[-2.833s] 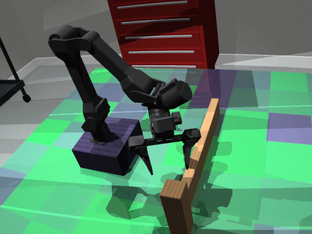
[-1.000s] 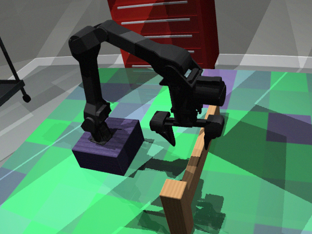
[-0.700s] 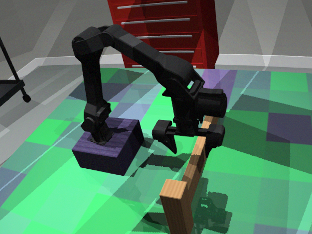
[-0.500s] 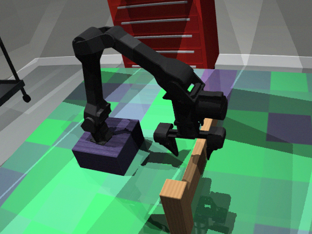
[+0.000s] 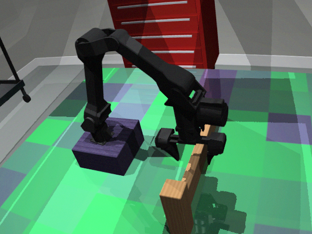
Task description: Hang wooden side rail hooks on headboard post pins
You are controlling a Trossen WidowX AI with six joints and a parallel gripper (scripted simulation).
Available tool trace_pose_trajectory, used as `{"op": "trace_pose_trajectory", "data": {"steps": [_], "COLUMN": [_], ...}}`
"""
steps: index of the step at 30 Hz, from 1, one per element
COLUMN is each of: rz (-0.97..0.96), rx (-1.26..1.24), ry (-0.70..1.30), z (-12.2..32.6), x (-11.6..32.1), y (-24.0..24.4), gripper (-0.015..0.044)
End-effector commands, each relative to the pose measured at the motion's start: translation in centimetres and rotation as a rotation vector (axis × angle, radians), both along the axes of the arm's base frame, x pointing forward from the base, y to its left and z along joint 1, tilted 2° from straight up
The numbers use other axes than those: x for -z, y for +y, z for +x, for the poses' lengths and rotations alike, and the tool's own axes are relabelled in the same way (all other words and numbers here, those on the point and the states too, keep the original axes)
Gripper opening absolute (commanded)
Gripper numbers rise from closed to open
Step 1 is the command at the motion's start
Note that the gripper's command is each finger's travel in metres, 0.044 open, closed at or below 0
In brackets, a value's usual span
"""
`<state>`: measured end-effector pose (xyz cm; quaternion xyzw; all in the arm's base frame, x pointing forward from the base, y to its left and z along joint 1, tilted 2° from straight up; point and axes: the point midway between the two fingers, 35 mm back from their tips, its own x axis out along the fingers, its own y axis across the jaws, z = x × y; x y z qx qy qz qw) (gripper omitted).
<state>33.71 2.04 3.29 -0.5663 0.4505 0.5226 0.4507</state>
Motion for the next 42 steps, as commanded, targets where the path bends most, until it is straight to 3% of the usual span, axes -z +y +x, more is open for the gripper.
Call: {"op": "trace_pose_trajectory", "data": {"steps": [1, 39, 42], "rz": [0.004, 0.003, 0.003], "rx": [-0.005, -0.005, -0.005], "ry": [0.017, 0.018, 0.018], "z": [-0.2, -0.3, -0.3], "x": [1.2, 6.1, 6.1], "y": [0.0, -0.2, -0.2], "gripper": [0.044, 0.044, 0.0361]}}
